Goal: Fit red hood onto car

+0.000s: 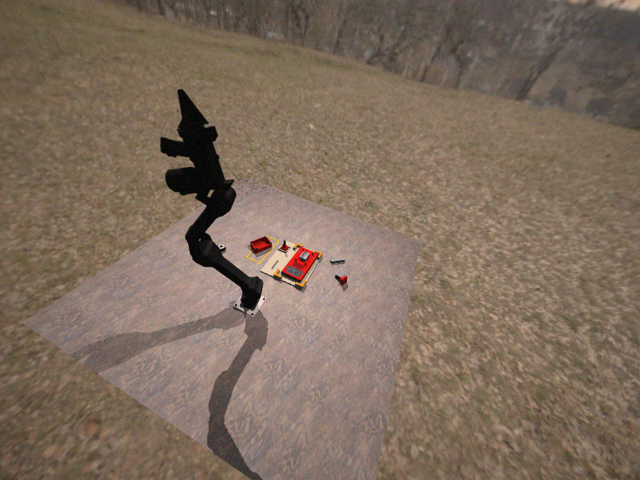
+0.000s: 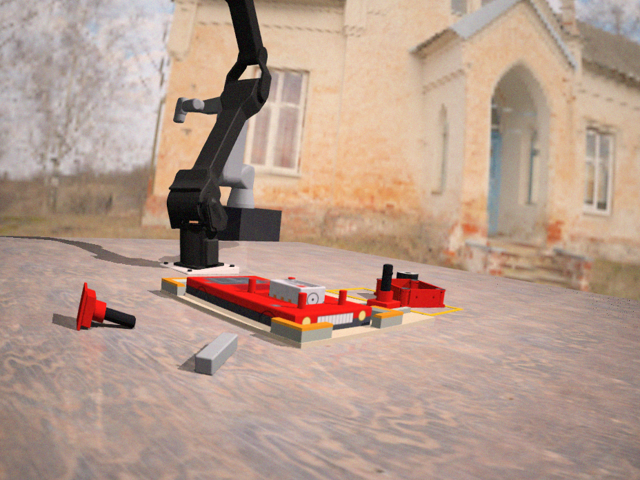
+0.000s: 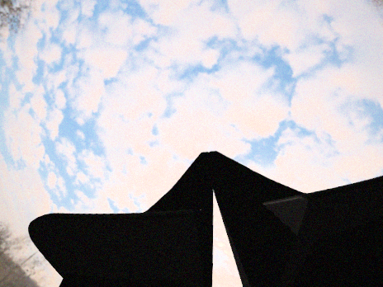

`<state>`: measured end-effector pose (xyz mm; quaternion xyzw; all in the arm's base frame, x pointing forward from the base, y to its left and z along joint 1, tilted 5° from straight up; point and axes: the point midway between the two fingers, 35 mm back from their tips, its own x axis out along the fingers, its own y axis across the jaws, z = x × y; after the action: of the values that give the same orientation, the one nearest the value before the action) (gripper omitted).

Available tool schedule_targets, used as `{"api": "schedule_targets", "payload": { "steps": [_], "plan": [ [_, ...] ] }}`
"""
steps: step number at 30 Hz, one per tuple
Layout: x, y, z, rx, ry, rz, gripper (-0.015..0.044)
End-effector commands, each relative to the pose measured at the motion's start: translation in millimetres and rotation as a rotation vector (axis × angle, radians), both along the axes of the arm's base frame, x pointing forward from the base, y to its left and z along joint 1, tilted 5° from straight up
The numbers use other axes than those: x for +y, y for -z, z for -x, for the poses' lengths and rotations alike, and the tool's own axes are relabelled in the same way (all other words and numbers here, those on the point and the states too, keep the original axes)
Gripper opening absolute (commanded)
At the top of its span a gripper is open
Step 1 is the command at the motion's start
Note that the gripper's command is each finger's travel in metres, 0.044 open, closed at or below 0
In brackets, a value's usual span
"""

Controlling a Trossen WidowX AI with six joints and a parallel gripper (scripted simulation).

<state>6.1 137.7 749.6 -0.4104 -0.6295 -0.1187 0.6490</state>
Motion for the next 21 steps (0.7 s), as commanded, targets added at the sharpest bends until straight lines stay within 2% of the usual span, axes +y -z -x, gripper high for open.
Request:
{"api": "schedule_targets", "payload": {
  "steps": [1, 16, 17, 21],
  "plan": [
    [-2, 0, 0, 0.000, -0.001, -0.004, 0.0026],
    [-129, -7, -31, 0.106, -0.174, -0.349, 0.0420],
    [-137, -7, -36, 0.118, -0.186, -0.371, 0.0440],
    [-168, -3, -54, 0.161, -0.232, -0.457, 0.0440]
  ]
}}
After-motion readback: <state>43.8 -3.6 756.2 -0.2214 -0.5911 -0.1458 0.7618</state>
